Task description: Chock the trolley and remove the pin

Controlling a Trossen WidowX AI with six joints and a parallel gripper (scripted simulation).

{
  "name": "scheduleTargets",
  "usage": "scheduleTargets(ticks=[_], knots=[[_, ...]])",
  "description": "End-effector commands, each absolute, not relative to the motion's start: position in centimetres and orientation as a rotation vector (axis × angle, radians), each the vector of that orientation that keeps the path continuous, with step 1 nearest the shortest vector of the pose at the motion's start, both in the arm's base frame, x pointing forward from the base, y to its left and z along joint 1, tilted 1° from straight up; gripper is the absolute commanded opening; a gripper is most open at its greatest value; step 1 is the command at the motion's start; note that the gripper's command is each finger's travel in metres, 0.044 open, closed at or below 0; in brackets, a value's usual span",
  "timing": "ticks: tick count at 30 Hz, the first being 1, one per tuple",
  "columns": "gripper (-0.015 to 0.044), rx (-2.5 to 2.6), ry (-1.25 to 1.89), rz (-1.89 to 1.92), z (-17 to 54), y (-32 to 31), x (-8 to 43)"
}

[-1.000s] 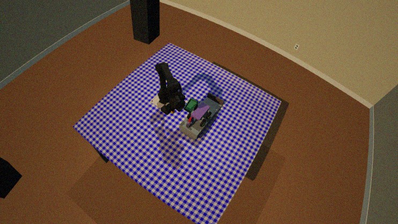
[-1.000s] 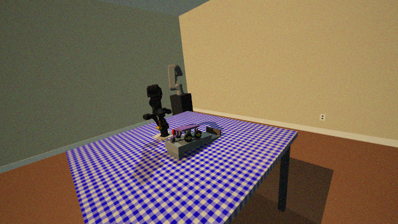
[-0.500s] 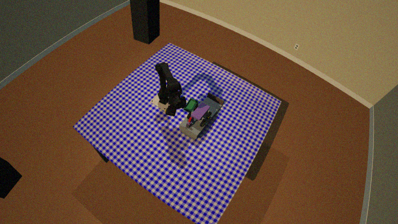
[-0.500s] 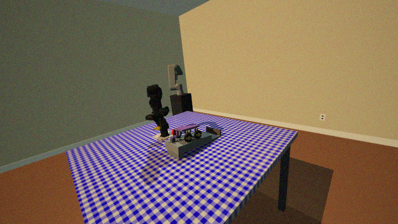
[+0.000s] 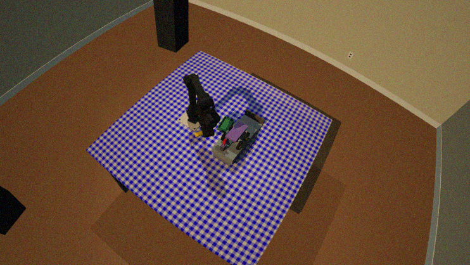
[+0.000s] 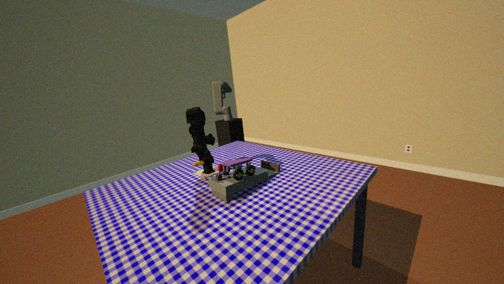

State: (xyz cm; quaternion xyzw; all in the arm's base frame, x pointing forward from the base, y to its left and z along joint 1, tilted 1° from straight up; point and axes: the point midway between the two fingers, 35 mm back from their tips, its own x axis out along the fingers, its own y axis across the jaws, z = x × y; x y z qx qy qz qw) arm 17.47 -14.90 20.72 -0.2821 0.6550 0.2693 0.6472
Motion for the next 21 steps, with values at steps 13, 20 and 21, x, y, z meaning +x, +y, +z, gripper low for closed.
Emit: scheduleTargets(ticks=[13, 20, 21], knots=[[0.0000, -1.041, 1.327, 1.023, 20.74, -14.86, 17.48], [0.0000, -1.130, 1.278, 1.114, 20.74, -14.86, 17.48], [0.0000, -1.130, 1.278, 1.114, 20.74, -14.86, 17.48]])
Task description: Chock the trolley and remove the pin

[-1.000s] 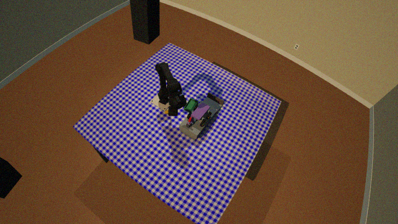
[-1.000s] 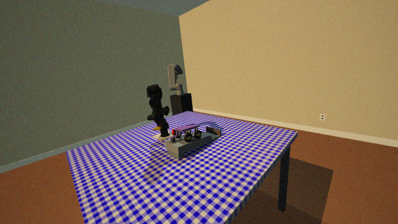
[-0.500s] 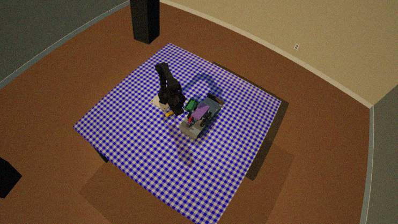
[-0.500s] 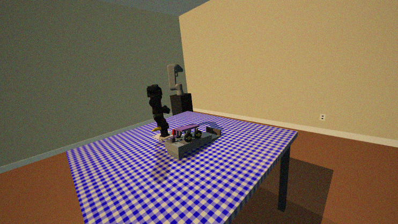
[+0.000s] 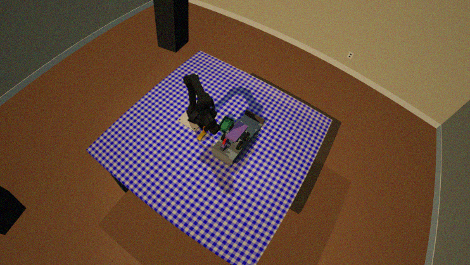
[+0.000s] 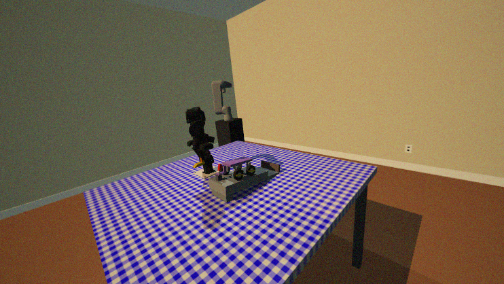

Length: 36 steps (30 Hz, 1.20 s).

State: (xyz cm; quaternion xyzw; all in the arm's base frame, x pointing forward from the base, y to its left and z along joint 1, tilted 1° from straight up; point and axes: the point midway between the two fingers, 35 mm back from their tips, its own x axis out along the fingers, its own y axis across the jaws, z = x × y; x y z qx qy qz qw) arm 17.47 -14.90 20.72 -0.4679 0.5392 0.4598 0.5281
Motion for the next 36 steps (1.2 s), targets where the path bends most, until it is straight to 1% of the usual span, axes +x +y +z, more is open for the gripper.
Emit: scheduleTargets(ticks=[1, 36], knots=[[0.0000, -1.130, 1.278, 1.114, 20.7, -14.9, 17.5], [0.0000, -1.124, 1.267, 1.117, 19.6, -3.5, 21.8]])
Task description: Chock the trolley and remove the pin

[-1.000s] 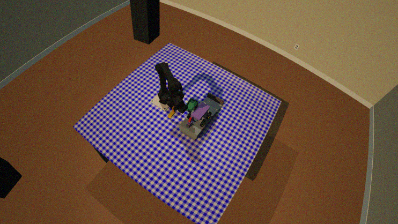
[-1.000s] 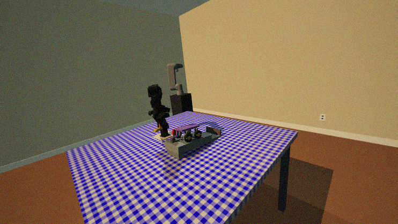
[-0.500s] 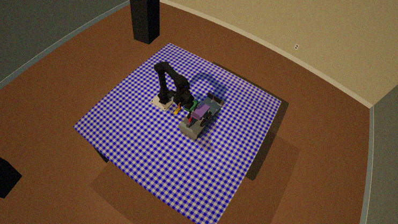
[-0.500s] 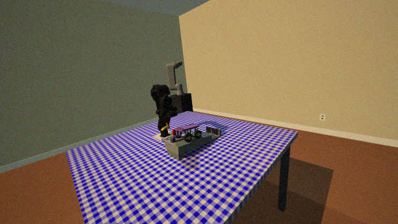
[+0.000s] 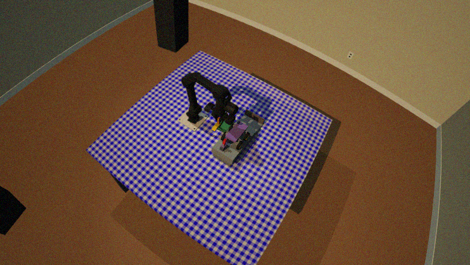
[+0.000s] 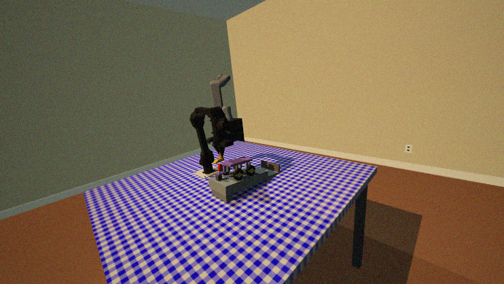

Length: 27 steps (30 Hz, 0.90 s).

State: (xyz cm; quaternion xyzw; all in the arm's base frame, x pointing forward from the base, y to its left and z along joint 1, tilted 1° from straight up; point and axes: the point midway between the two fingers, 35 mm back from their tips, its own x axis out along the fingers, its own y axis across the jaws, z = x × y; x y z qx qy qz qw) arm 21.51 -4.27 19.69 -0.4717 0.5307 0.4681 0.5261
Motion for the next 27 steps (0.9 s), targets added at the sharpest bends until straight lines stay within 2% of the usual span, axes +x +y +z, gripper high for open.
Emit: scheduleTargets(ticks=[1, 27], knots=[[0.0000, -1.124, 1.266, 1.117, 19.6, -3.1, 22.0], [0.0000, -1.118, 1.257, 1.120, 18.7, 6.6, 25.3]])
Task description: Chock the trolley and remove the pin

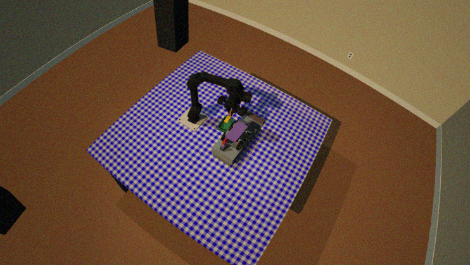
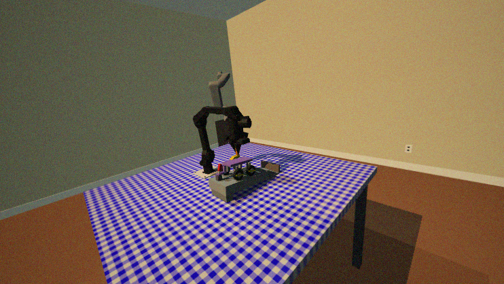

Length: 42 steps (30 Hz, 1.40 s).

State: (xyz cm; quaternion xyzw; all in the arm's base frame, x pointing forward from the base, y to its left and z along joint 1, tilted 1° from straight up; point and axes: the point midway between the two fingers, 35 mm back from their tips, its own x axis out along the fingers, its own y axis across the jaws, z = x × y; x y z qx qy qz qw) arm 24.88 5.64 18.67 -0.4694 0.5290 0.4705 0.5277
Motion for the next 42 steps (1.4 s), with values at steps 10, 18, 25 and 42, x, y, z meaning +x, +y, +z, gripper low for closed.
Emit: scheduleTargets(ticks=[10, 18, 25, 42], knots=[[0.0000, -1.115, 1.253, 1.121, 18.6, 10.9, 26.9], [0.0000, -1.183, 1.331, 1.077, 18.6, 12.1, 27.2], [0.0000, -1.194, 1.342, 1.069, 18.4, 12.1, 27.8], [0.0000, -1.195, 1.340, 1.067, 16.9, 12.0, 30.2]])
